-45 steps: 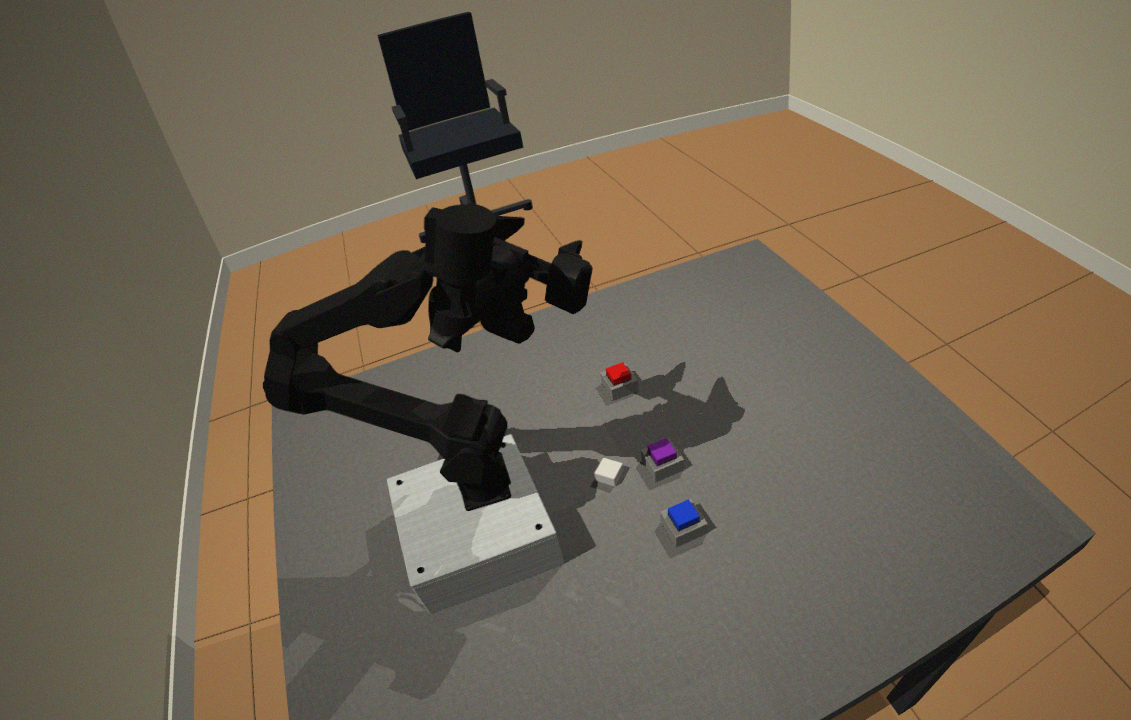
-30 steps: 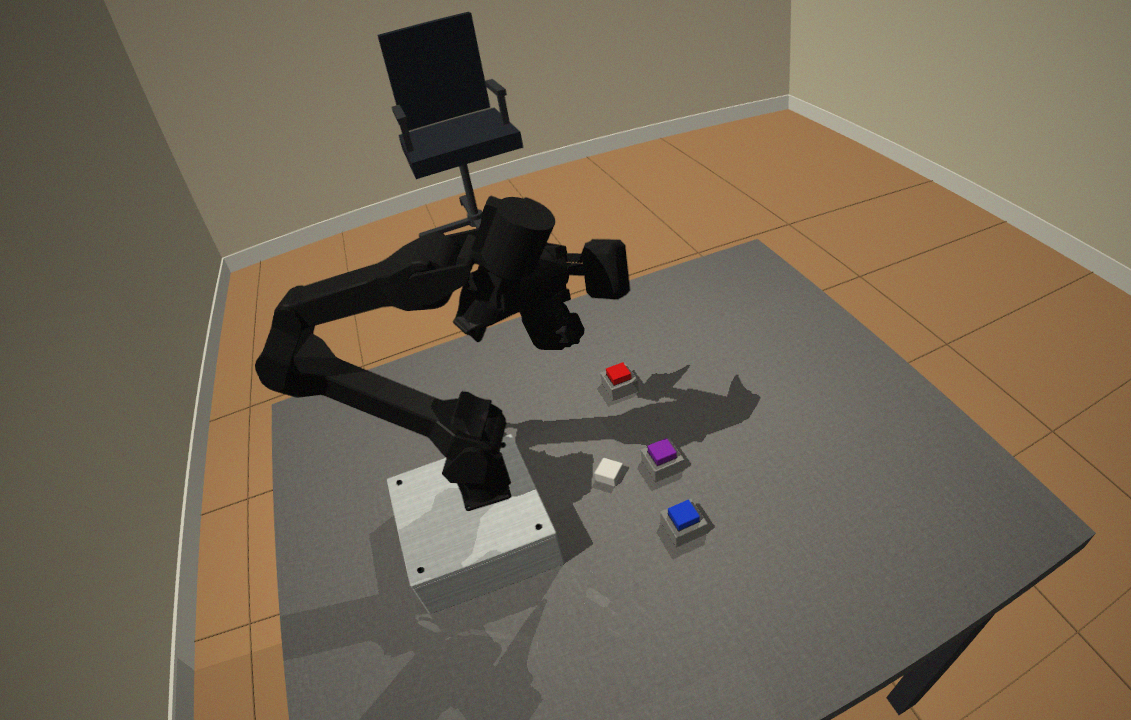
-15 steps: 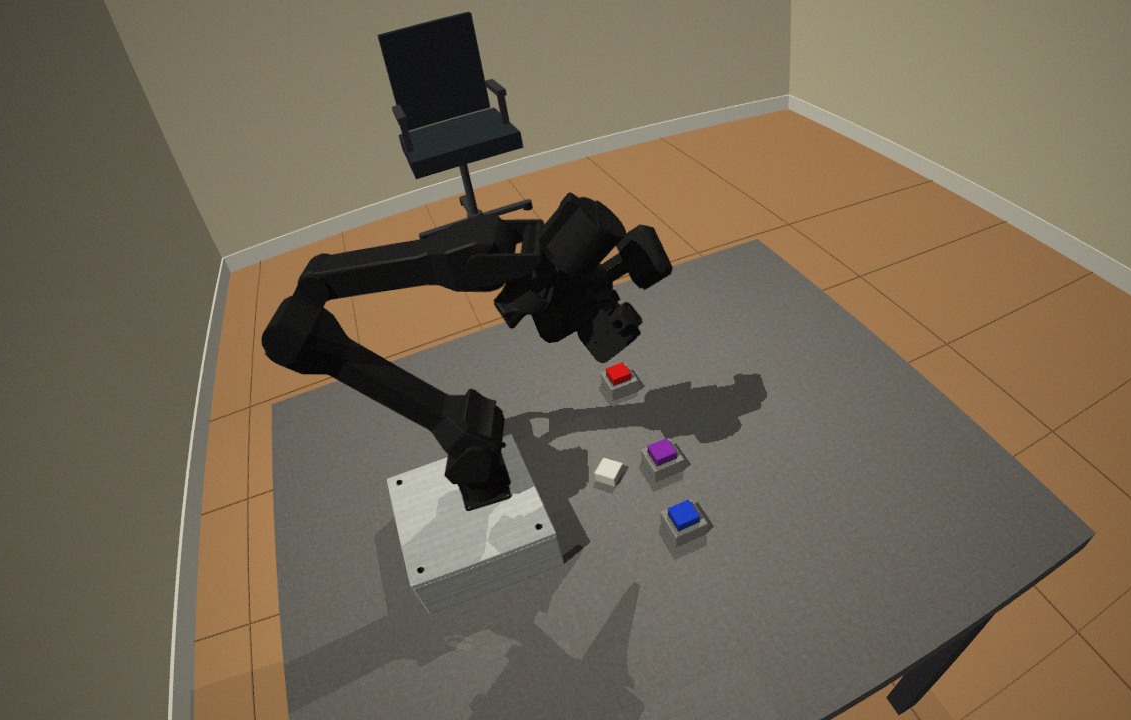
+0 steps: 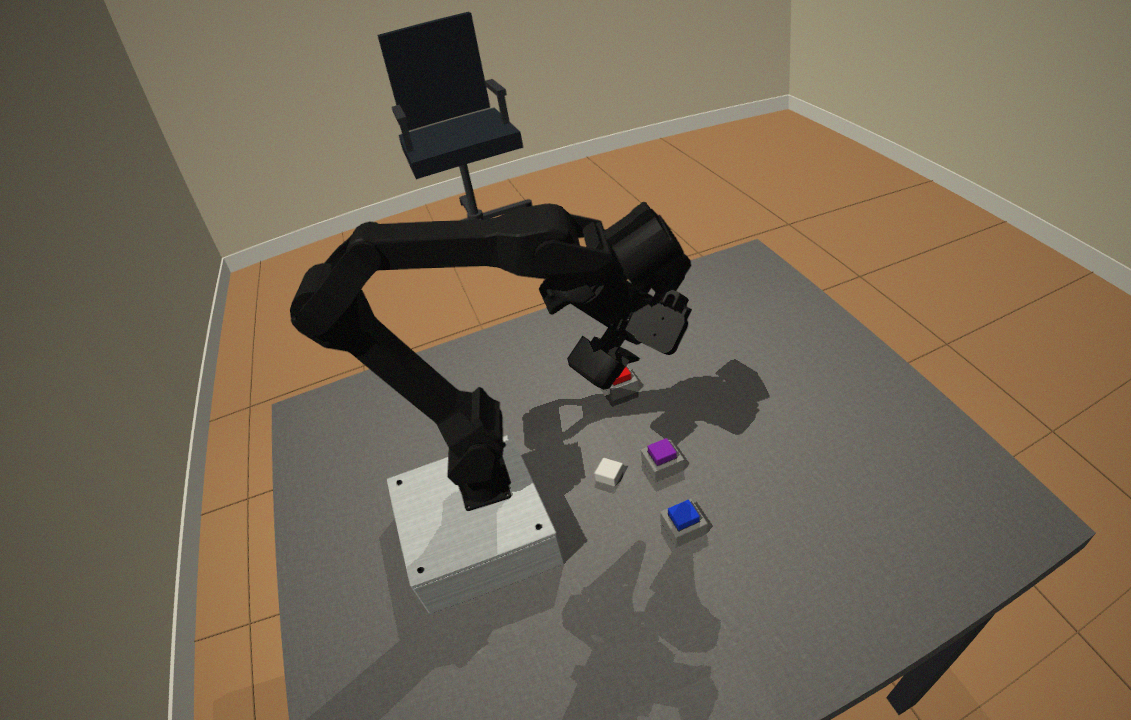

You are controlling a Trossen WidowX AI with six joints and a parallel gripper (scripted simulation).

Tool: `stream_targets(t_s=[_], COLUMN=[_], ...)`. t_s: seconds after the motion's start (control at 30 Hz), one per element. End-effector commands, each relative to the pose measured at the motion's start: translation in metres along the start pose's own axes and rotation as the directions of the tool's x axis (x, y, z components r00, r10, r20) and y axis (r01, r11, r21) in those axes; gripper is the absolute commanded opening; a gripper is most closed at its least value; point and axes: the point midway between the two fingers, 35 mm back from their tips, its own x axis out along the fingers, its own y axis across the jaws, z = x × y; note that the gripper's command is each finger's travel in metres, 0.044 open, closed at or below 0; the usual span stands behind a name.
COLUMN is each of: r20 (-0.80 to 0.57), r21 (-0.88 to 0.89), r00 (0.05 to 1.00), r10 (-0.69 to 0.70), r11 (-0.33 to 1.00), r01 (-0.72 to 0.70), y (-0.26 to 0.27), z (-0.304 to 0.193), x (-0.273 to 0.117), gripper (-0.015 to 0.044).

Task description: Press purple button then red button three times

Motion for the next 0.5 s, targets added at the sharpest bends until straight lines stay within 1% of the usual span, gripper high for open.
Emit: stream_targets(t_s=[0.0,0.13,0.27,0.47], r20=[0.082,0.105,0.123,0.124], r21=[-0.726,-0.842,-0.923,-0.926], r00=[0.883,0.832,0.792,0.789], r10=[-0.461,-0.545,-0.598,-0.602], r11=[0.579,0.396,0.224,0.215], r01=[0.37,0.366,0.312,0.309], y=[-0.045,-0.054,-0.06,-0.06], z=[0.029,0.034,0.038,0.038], x=[0.053,0.061,0.066,0.066], gripper=[0.04,0.04,0.04,0.04])
